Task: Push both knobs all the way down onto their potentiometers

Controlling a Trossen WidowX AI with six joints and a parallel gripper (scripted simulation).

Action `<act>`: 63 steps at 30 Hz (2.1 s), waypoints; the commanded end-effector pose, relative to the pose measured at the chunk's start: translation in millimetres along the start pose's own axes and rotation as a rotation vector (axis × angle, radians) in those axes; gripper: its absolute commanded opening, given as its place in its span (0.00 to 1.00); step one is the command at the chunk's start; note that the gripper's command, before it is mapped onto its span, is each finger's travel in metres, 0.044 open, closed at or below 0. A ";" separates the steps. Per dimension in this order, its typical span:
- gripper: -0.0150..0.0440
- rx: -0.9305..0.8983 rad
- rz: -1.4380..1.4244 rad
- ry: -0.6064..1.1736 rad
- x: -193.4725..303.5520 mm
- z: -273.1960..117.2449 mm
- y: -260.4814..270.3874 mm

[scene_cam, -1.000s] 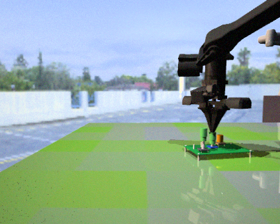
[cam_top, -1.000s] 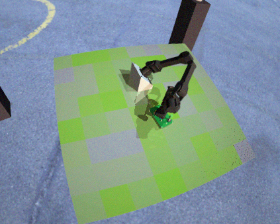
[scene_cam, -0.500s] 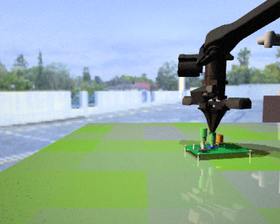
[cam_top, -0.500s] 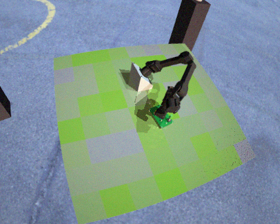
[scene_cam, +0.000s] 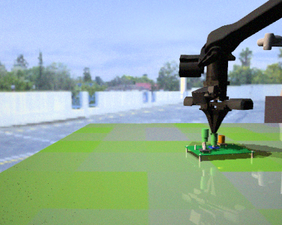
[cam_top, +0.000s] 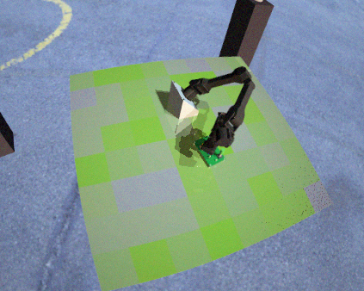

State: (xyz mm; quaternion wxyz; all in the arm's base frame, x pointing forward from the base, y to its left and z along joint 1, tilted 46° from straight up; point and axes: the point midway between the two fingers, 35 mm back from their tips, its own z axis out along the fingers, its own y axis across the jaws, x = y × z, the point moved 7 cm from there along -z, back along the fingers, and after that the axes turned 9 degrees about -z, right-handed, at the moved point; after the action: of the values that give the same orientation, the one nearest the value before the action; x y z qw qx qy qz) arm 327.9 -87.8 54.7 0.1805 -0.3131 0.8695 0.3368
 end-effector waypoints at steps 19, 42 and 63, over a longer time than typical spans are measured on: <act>0.25 -0.015 -0.016 0.005 -2.4 12.2 0.2; 0.25 -0.015 -0.016 0.005 -2.4 13.7 0.2; 0.25 -0.014 -0.016 0.006 -2.6 2.9 -0.3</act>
State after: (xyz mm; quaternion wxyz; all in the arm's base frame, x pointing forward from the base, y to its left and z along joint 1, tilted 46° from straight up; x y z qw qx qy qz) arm 327.9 -87.4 54.7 0.1815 -0.3135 0.8688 0.3375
